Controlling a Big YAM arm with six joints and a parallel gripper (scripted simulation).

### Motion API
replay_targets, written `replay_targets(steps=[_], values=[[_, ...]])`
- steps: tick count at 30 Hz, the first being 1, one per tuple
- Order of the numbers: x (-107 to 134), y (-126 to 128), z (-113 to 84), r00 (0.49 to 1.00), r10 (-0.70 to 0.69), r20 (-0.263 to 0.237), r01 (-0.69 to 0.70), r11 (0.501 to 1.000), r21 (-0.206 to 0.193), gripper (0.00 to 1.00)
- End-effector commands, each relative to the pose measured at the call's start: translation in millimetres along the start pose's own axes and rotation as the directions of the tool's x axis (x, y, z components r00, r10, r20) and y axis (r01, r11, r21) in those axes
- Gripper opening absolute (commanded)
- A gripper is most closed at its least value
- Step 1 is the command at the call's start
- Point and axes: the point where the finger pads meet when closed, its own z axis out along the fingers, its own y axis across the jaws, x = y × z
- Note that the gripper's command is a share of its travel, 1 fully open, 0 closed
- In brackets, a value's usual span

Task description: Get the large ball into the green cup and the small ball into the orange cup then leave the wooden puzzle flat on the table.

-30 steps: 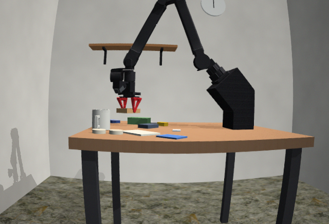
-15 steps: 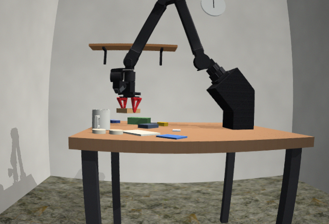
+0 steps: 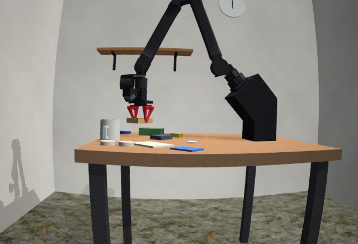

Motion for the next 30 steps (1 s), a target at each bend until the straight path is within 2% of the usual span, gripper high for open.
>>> replay_targets(steps=[1, 30], values=[[-10.1, -20.5, -8.8, 1.000, -0.007, 0.011, 0.006, 1.000, 0.027, 0.67], [-11.3, -22.3, -10.7, 1.000, -0.007, 0.016, 0.006, 0.999, 0.037, 0.67]])
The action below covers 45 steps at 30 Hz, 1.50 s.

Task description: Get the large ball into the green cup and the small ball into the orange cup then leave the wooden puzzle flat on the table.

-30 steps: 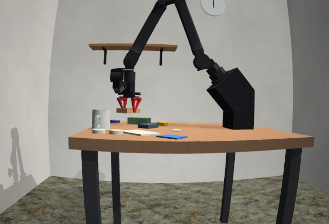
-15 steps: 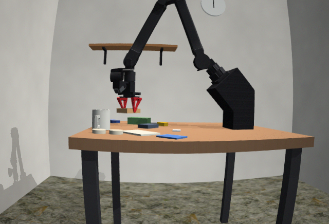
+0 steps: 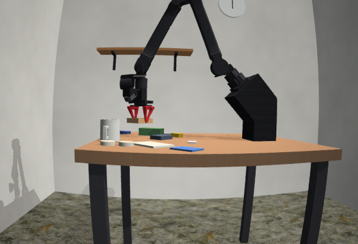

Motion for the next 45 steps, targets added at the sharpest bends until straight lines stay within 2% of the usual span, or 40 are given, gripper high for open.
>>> replay_targets(steps=[1, 34, 45], values=[[-11.6, -22.9, -10.7, 1.000, -0.007, 0.017, 0.007, 0.999, 0.039, 0.67], [-13.6, -26.1, -12.5, 1.000, -0.009, 0.026, 0.007, 0.998, 0.055, 0.67], [-12.1, -24.1, -2.7, 1.000, -0.007, 0.024, 0.006, 0.999, 0.045, 0.67]])
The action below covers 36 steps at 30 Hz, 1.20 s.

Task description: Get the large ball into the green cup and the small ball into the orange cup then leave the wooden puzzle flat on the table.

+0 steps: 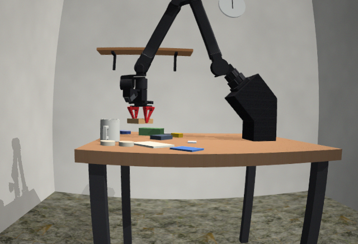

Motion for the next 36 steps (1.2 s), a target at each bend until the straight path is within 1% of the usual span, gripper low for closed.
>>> replay_targets(steps=[1, 2, 3, 5, 17, 20, 21, 34, 36], values=[[-13, -25, -4.7, 1.000, -0.008, 0.026, 0.007, 0.999, 0.049, 0.67], [-13, -25, -4.7, 1.000, -0.008, 0.026, 0.007, 0.999, 0.049, 0.67], [-16, -28, -10.8, 0.999, -0.011, 0.035, 0.008, 0.998, 0.064, 0.67], [-13, -25, -2.6, 1.000, -0.008, 0.029, 0.007, 0.999, 0.047, 0.67], [-18, -21, 12.8, 0.999, -0.008, 0.033, 0.006, 0.999, 0.042, 0.67], [-19, -22, 11.9, 0.999, -0.011, 0.036, 0.009, 0.999, 0.047, 0.67], [-18, -21, 16.1, 0.999, -0.009, 0.032, 0.007, 0.999, 0.041, 0.67], [-17, -20, 38.6, 0.999, -0.007, 0.031, 0.006, 0.999, 0.039, 0.67], [-17, -20, 38.6, 0.999, -0.007, 0.031, 0.006, 0.999, 0.039, 0.67]])
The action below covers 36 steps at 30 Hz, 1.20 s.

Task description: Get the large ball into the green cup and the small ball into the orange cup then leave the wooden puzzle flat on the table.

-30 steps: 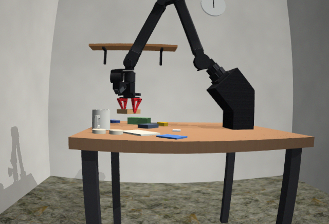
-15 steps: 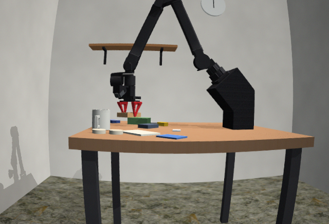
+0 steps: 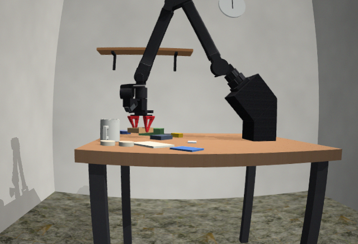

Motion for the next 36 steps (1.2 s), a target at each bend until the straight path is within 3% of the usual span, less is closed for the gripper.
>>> replay_targets(steps=[1, 14, 17, 18, 21, 36], values=[[-22, -23, -7.3, 0.999, -0.013, 0.040, 0.010, 0.998, 0.056, 0.67], [-19, -19, 15.0, 0.999, -0.009, 0.033, 0.008, 0.999, 0.042, 0.67], [-19, -19, 15.6, 0.999, -0.009, 0.033, 0.008, 0.999, 0.043, 0.67], [-25, -27, 3.9, 0.999, -0.015, 0.048, 0.011, 0.997, 0.071, 0.67], [-19, -19, 18.7, 0.999, -0.009, 0.032, 0.008, 0.999, 0.042, 0.67], [-20, -20, 19.1, 0.999, -0.010, 0.035, 0.009, 0.999, 0.047, 0.67]])
